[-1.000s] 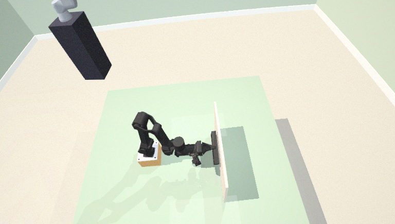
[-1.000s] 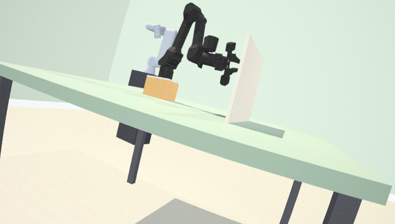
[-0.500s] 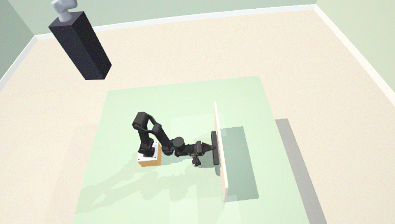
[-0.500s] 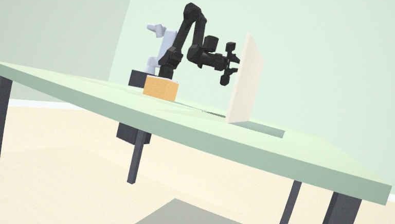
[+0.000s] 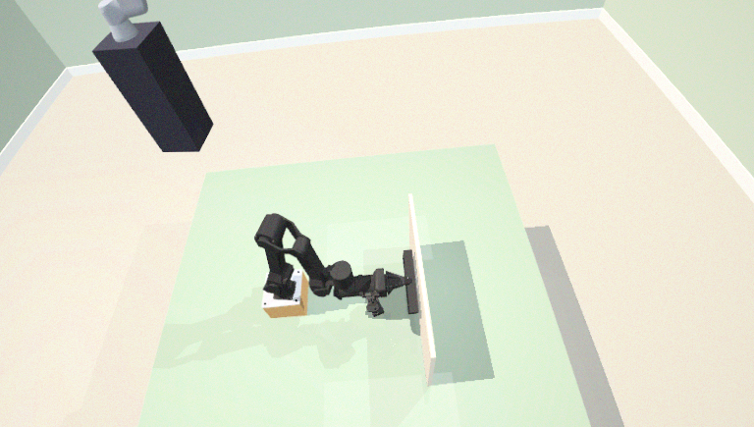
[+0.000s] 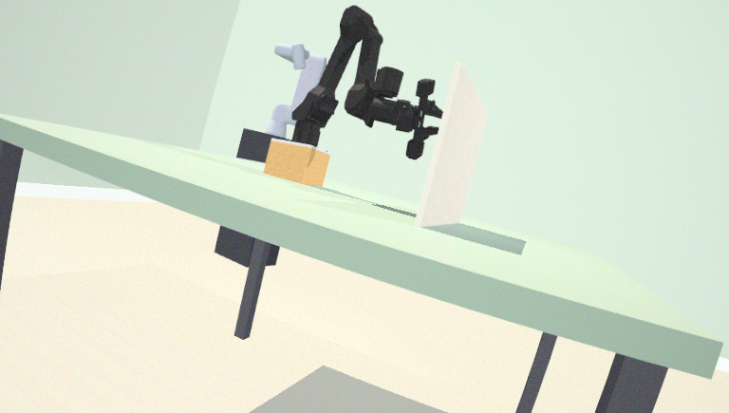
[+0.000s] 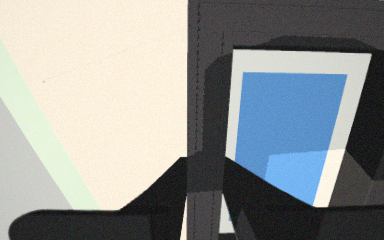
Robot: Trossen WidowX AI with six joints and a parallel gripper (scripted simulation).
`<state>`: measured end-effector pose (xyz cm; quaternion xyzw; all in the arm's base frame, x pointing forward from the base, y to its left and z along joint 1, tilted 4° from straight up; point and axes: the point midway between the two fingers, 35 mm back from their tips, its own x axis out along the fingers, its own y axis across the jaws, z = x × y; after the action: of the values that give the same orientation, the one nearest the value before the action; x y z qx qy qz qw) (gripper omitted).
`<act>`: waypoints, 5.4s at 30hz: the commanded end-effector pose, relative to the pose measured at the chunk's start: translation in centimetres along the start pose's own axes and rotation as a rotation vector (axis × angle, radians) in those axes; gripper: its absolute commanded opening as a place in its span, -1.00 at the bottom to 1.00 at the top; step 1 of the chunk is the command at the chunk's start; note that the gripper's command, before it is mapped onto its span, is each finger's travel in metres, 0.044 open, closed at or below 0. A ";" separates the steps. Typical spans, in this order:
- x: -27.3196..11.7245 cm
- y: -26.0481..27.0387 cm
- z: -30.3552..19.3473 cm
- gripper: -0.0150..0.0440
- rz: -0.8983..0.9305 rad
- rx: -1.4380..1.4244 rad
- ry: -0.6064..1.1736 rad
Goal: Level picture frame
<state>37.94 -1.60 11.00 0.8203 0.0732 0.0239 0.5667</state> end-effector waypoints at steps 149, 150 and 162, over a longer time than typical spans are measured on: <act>-18.7 3.3 -1.3 0.39 -0.007 -0.007 -0.006; -18.8 3.2 -1.3 0.39 -0.007 -0.006 -0.005; -18.8 3.2 -1.3 0.39 -0.005 -0.002 -0.011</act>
<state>19.63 -4.34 15.39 0.8182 0.0706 0.0175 0.5703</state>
